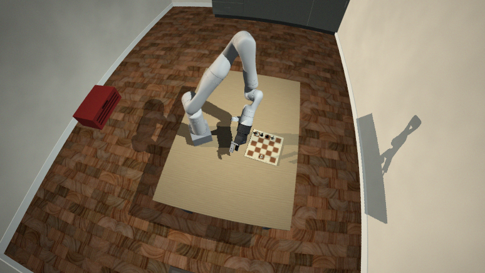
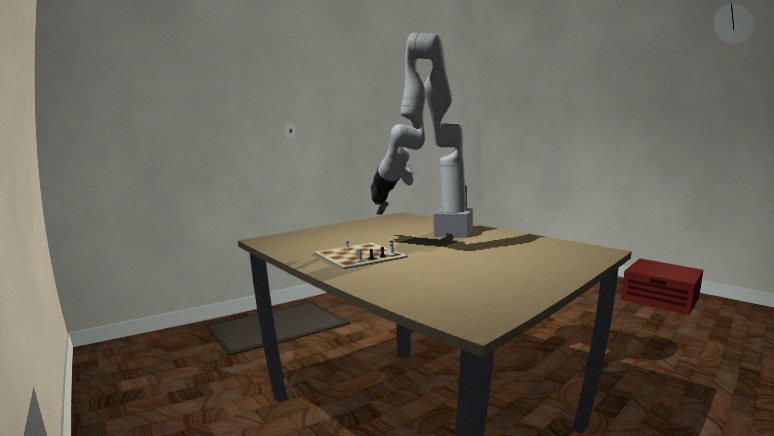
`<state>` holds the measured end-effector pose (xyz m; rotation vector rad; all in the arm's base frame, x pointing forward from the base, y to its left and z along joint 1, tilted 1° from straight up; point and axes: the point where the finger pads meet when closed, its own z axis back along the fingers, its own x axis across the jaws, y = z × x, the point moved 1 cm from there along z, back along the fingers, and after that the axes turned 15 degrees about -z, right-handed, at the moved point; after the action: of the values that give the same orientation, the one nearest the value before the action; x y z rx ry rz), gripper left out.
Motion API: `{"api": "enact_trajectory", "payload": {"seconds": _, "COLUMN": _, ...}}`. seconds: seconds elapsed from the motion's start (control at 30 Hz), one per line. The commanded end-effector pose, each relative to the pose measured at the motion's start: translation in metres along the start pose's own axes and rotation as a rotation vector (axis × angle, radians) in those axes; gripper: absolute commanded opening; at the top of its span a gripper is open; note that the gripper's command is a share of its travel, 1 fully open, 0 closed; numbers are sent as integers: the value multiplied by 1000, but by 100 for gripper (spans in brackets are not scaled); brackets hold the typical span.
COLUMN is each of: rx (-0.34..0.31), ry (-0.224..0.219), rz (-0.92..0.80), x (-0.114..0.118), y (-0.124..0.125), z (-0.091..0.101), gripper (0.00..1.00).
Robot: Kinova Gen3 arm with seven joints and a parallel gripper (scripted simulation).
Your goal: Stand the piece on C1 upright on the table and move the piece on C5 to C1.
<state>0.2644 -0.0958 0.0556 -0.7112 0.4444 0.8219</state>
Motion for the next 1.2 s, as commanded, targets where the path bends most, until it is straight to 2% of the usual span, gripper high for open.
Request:
{"api": "enact_trajectory", "payload": {"seconds": 0.0, "rx": 26, "ry": -10, "rz": -21, "x": 0, "y": -4, "z": -2, "gripper": 100}}
{"api": "enact_trajectory", "payload": {"seconds": 0.2, "rx": 26, "ry": -10, "rz": -21, "x": 0, "y": -4, "z": -2, "gripper": 100}}
{"api": "enact_trajectory", "payload": {"seconds": 0.23, "rx": 57, "ry": -24, "rz": -39, "x": 2, "y": -7, "z": -5, "gripper": 100}}
{"api": "enact_trajectory", "payload": {"seconds": 0.5, "rx": 57, "ry": -24, "rz": -39, "x": 2, "y": -7, "z": -5, "gripper": 100}}
{"api": "enact_trajectory", "payload": {"seconds": 0.53, "rx": 89, "ry": -36, "rz": -55, "x": 4, "y": -10, "z": -7, "gripper": 100}}
{"api": "enact_trajectory", "payload": {"seconds": 0.8, "rx": 89, "ry": -36, "rz": -55, "x": 4, "y": -10, "z": -7, "gripper": 100}}
{"api": "enact_trajectory", "payload": {"seconds": 0.83, "rx": 122, "ry": -47, "rz": -70, "x": 5, "y": -13, "z": -9, "gripper": 100}}
{"api": "enact_trajectory", "payload": {"seconds": 1.1, "rx": 122, "ry": -47, "rz": -70, "x": 5, "y": -13, "z": -9, "gripper": 100}}
{"api": "enact_trajectory", "payload": {"seconds": 1.13, "rx": 153, "ry": -59, "rz": -86, "x": 7, "y": -15, "z": -12, "gripper": 100}}
{"api": "enact_trajectory", "payload": {"seconds": 1.17, "rx": 153, "ry": -59, "rz": -86, "x": 7, "y": -15, "z": -12, "gripper": 100}}
